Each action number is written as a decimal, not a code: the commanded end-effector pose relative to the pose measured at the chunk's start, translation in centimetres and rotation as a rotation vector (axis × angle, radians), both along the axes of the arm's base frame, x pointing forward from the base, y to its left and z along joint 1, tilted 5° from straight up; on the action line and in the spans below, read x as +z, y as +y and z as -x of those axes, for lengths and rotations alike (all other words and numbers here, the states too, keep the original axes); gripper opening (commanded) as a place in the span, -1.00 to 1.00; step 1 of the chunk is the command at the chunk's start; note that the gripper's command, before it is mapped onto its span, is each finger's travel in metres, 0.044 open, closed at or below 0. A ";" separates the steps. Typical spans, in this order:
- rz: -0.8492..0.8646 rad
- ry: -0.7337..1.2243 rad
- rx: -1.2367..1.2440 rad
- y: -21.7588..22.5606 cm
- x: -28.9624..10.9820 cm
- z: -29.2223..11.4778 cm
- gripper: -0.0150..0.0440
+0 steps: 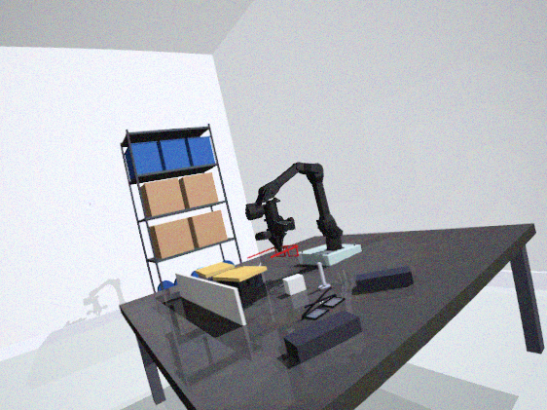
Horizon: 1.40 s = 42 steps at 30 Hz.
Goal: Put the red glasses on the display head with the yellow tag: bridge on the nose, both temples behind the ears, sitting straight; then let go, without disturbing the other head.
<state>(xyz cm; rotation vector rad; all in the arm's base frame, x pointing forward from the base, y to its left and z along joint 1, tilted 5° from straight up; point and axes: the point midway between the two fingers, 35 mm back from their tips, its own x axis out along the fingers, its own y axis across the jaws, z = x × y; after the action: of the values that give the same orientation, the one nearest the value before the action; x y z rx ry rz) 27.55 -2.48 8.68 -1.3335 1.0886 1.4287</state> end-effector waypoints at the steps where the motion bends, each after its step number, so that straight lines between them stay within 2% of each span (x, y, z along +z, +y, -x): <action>1: -0.012 0.007 0.002 0.0 -0.5 0.1 -0.49; 42: -0.007 0.006 0.002 0.4 -3.9 0.3 -0.49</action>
<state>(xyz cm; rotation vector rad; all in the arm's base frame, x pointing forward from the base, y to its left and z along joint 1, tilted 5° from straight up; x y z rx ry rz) 27.42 -2.23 5.18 -1.3338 1.0824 1.4347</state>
